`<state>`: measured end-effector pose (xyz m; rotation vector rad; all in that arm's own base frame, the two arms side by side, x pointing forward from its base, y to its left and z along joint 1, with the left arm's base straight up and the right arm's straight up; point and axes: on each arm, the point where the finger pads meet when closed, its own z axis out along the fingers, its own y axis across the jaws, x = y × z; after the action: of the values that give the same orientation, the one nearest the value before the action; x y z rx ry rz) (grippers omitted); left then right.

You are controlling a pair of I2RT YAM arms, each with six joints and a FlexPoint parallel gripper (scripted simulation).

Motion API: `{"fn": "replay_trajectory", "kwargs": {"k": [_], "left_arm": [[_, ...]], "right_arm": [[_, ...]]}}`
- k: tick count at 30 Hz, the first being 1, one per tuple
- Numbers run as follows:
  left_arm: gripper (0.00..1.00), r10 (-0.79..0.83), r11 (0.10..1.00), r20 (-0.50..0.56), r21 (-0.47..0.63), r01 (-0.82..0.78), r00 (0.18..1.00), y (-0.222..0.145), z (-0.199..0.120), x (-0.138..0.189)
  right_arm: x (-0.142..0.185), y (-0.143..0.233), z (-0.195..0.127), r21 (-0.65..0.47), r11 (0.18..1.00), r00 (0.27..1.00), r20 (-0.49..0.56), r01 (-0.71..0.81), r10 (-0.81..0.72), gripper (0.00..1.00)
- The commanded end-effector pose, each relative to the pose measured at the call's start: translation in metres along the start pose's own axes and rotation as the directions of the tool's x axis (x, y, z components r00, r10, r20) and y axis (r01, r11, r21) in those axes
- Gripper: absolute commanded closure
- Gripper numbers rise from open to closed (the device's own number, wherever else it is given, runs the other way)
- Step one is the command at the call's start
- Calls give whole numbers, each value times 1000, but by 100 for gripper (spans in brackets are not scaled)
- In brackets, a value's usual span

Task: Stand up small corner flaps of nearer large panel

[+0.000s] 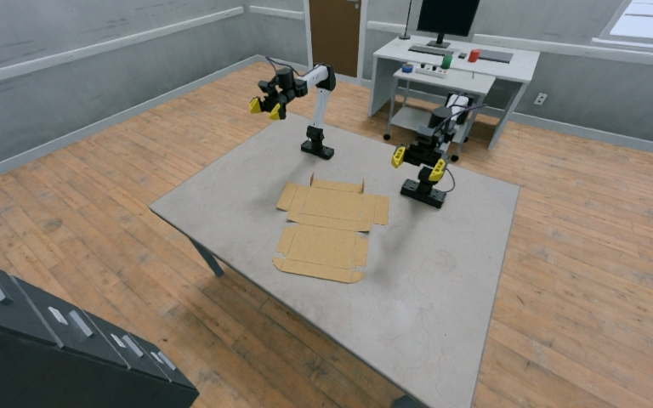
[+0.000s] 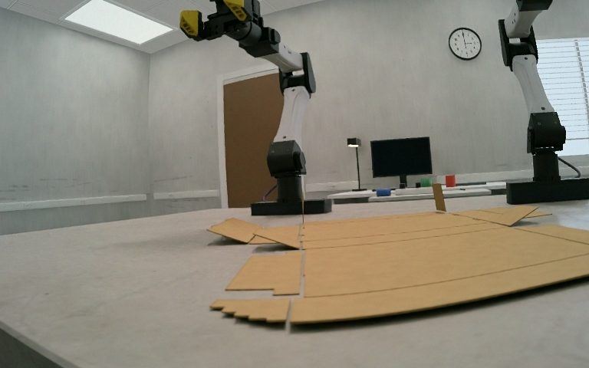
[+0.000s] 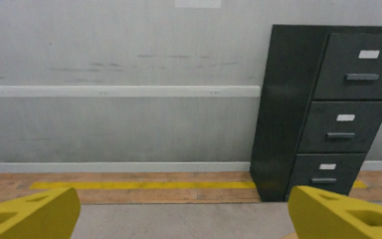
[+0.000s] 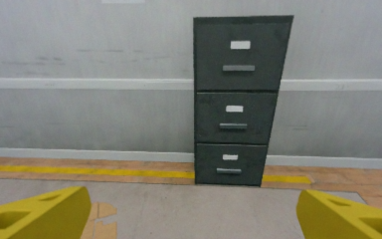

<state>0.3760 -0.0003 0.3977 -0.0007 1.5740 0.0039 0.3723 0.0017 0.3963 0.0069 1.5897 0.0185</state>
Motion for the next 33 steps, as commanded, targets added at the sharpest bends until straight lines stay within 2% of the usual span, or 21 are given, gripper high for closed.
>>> {"fn": "replay_trajectory", "kwargs": {"k": [1,17,18,24,32,33], "left_arm": [[0,-2,1000,15,1,2,1000,0,-1,-5],[0,-2,1000,15,1,2,1000,0,-1,-5],[23,-20,1000,-5,-10,20,1000,-4,-6,-8],[23,-83,996,-249,-66,68,965,-22,-7,45],[23,-179,981,-517,-154,115,837,-47,-14,108],[23,-179,981,-517,-154,115,837,-47,-14,108]], "right_arm": [[-6,0,-2,0,1000,1000,16,1,-1,0],[-6,0,-2,0,1000,1000,16,1,-1,0],[-2,7,3,-24,1000,1000,-26,13,-13,23],[42,29,19,-92,995,966,-253,27,-49,23],[101,57,41,-180,983,841,-529,21,-115,23],[101,57,41,-180,983,841,-529,21,-115,23]]}}
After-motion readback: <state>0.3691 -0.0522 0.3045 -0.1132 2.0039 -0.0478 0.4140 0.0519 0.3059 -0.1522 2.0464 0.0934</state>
